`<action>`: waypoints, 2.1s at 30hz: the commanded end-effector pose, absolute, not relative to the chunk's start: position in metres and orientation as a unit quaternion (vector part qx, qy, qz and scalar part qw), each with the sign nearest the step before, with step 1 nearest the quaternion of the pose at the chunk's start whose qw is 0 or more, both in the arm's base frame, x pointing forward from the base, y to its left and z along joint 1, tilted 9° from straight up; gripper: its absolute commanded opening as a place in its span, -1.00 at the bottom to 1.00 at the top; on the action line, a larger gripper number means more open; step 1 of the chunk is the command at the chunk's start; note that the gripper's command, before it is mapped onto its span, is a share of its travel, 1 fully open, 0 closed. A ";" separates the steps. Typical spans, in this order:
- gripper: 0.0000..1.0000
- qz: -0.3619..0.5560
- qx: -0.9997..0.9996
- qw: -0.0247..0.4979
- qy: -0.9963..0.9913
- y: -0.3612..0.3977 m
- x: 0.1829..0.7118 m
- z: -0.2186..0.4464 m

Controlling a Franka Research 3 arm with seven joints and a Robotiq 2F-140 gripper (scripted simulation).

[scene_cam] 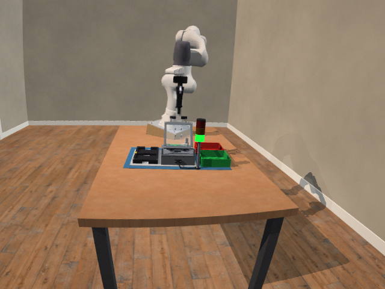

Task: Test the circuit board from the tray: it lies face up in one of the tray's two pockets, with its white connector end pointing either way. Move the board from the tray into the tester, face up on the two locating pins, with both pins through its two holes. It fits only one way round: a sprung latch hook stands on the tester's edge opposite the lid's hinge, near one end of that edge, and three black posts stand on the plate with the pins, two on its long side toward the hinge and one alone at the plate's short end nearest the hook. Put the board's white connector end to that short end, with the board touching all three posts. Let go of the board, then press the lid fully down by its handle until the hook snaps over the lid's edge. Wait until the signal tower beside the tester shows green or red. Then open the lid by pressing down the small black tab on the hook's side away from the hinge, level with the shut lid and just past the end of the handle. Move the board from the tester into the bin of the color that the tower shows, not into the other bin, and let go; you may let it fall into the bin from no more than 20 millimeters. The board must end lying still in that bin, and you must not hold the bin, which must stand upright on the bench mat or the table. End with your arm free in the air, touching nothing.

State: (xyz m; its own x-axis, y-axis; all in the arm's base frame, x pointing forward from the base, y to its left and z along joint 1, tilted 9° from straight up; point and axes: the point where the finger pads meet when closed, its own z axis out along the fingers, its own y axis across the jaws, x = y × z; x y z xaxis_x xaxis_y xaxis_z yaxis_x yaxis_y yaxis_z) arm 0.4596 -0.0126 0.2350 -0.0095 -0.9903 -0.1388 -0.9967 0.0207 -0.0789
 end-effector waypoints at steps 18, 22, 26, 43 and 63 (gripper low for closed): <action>-1.00 0.015 -0.698 0.081 0.711 -0.014 0.478 0.252; -1.00 0.015 -0.698 0.081 0.711 -0.014 0.478 0.252; -1.00 0.015 -0.698 0.081 0.711 -0.014 0.478 0.252; -1.00 0.015 -0.698 0.081 0.711 -0.014 0.478 0.252; -1.00 0.015 -0.698 0.081 0.711 -0.014 0.478 0.252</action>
